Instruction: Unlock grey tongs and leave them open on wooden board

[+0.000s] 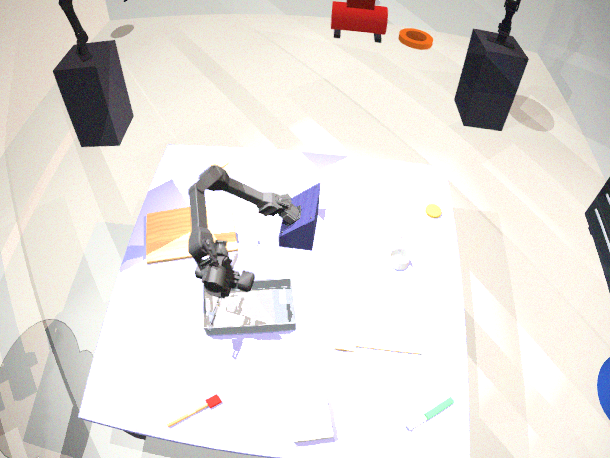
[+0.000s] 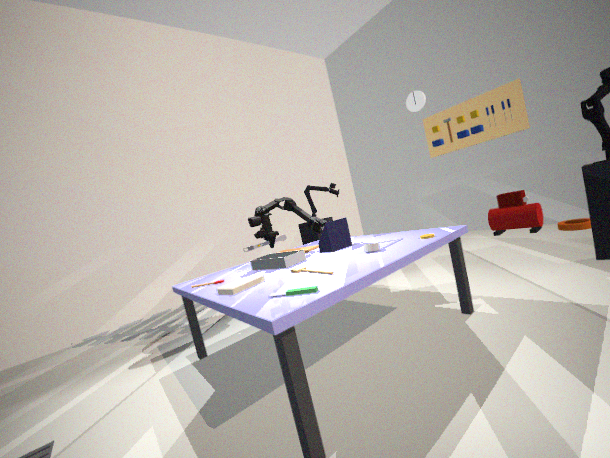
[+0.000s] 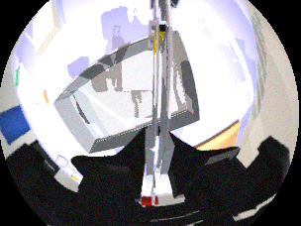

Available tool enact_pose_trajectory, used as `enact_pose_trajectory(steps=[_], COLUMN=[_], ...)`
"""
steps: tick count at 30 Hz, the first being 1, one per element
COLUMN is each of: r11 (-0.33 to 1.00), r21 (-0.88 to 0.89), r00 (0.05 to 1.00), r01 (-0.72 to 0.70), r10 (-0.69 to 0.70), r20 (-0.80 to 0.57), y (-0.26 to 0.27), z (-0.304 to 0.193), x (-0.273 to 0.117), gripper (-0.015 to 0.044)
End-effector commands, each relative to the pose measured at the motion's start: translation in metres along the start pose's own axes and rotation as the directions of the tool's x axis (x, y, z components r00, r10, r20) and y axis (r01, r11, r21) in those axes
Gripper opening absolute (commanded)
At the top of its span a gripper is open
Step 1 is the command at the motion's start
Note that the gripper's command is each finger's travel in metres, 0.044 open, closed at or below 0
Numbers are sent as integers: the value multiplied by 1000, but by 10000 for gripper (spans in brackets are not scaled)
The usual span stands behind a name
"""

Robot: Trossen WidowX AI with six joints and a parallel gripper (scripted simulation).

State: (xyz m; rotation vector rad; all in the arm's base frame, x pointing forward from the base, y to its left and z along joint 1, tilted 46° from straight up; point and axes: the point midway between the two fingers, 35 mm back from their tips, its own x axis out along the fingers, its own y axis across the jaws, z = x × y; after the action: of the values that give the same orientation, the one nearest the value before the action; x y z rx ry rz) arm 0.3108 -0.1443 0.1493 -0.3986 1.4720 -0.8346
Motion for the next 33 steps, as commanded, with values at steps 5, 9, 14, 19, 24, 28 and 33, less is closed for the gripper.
enact_pose_trajectory(steps=[5, 9, 14, 19, 24, 28, 33], r11=[968, 928, 857, 768, 752, 727, 663], r21=[252, 373, 516, 641, 659, 686, 749], r00=[1000, 1000, 1000, 1000, 1000, 1000, 1000], r01=[-12, -11, -7, 2, 3, -1, -8], r10=[10, 8, 0, -15, -17, -7, 12], r20=[9, 11, 13, 15, 15, 10, 0], y=[-53, -79, -109, -137, -141, -148, -163], z=[-17, -30, -48, -68, -71, -77, -91], x=[-2, -3, -5, -8, -8, -6, -1], gripper=[-150, -150, -150, -150, -150, -150, -150])
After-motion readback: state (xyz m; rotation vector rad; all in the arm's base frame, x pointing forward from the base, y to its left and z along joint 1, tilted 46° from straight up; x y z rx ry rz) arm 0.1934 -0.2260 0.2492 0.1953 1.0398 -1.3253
